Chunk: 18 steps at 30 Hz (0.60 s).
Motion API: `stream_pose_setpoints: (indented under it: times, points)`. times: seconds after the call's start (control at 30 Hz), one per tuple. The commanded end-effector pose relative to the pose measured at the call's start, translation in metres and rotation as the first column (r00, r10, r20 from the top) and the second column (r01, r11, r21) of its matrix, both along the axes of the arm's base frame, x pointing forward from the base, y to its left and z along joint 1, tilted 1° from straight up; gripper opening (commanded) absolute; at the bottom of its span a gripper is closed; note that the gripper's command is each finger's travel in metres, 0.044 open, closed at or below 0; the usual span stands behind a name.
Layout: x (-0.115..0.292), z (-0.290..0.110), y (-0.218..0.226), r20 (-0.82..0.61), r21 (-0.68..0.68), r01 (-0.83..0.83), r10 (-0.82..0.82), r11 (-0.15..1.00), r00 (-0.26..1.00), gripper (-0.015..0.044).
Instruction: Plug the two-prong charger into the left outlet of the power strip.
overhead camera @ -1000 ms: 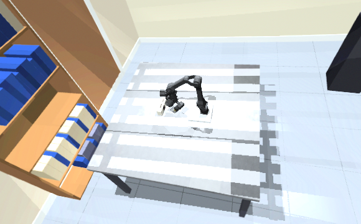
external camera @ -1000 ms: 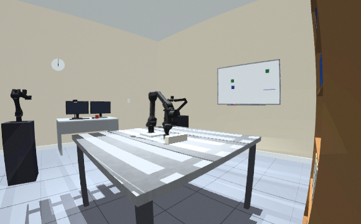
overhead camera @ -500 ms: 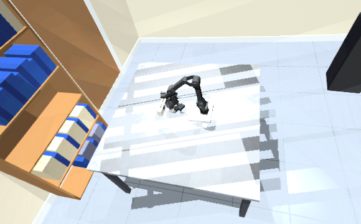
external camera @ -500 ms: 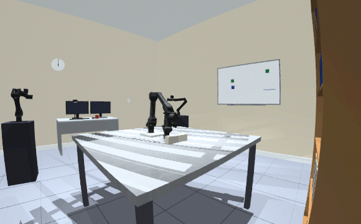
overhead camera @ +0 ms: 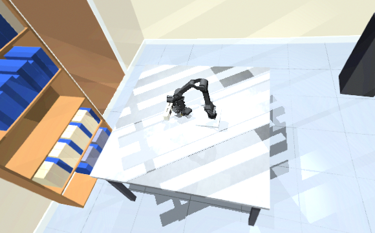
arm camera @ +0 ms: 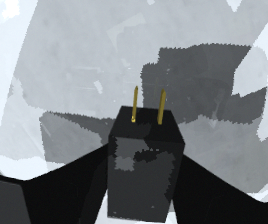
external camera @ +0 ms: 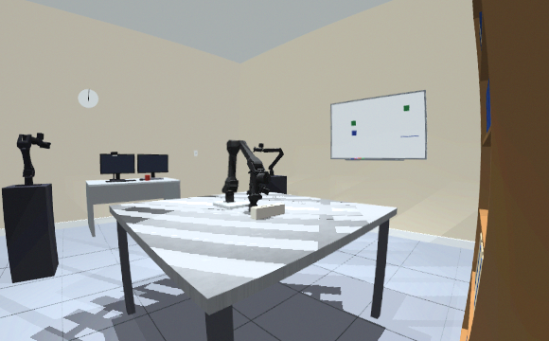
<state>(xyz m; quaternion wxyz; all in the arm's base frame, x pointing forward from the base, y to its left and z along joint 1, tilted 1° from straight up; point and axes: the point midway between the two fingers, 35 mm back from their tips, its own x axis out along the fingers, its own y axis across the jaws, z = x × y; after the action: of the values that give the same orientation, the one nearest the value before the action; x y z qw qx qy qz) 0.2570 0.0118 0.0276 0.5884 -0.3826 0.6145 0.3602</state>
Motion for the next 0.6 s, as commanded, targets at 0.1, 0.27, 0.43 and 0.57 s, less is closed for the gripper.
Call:
stream_pose_setpoints:
  times: [0.1,0.27,0.43,0.57]
  points:
    - [0.0,0.0,0.0,0.0,0.0,0.0,0.0,1.0,1.0,0.0085]
    - [0.001,0.011,0.0,0.0,-0.001,0.0,0.0,1.0,1.0,0.0]
    - [0.0,0.034,-0.001,-0.001,-0.003,0.0,0.0,1.0,1.0,0.0]
    - [-0.002,0.052,-0.002,-0.001,-0.005,-0.001,0.001,1.0,1.0,0.0]
